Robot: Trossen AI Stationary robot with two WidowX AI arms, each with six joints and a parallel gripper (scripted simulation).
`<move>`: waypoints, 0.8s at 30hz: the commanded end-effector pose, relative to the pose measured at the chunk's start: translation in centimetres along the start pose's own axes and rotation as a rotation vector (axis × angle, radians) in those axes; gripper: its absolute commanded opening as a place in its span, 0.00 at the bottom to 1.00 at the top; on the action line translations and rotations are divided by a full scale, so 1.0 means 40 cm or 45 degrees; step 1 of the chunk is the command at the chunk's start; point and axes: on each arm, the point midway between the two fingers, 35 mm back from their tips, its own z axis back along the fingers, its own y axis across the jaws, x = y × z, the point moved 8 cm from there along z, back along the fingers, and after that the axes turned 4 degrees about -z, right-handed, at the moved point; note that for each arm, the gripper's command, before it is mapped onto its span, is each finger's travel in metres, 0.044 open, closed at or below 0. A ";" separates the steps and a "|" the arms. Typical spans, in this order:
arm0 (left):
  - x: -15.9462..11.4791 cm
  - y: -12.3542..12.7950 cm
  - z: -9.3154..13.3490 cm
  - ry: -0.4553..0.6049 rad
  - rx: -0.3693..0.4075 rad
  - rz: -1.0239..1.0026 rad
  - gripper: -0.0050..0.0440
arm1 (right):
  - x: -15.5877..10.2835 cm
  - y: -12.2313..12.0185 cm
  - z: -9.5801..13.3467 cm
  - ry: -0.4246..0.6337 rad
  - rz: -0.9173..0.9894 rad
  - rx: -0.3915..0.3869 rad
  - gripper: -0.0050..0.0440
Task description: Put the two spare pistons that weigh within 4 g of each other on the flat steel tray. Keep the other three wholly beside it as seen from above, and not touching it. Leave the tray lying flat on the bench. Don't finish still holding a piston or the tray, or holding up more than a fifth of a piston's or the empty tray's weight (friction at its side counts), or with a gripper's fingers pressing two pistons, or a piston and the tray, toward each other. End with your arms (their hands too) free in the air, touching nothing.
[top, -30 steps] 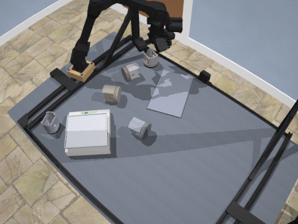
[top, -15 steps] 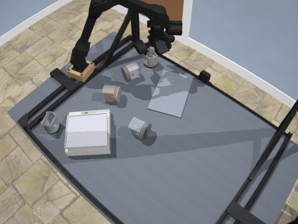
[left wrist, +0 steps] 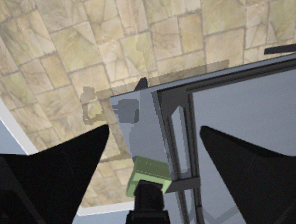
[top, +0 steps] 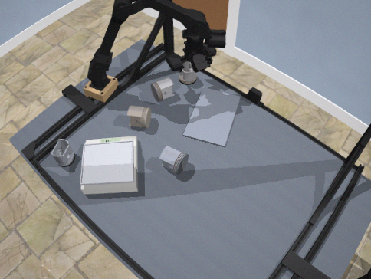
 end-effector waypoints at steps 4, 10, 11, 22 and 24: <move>0.000 0.000 0.000 0.001 -0.002 -0.001 1.00 | 0.000 -0.004 -0.042 0.011 -0.010 -0.021 0.87; 0.000 0.000 0.000 0.001 -0.002 -0.001 1.00 | 0.000 -0.004 -0.059 0.011 -0.010 -0.021 0.87; 0.000 0.000 0.000 0.001 -0.002 -0.001 1.00 | 0.000 -0.004 -0.063 0.011 -0.010 -0.021 0.87; 0.000 0.000 0.000 0.001 -0.002 -0.001 1.00 | 0.000 -0.004 -0.109 0.011 -0.010 -0.021 0.87; 0.000 0.000 0.000 0.001 -0.002 -0.001 1.00 | 0.000 -0.004 -0.113 0.011 -0.010 -0.021 0.87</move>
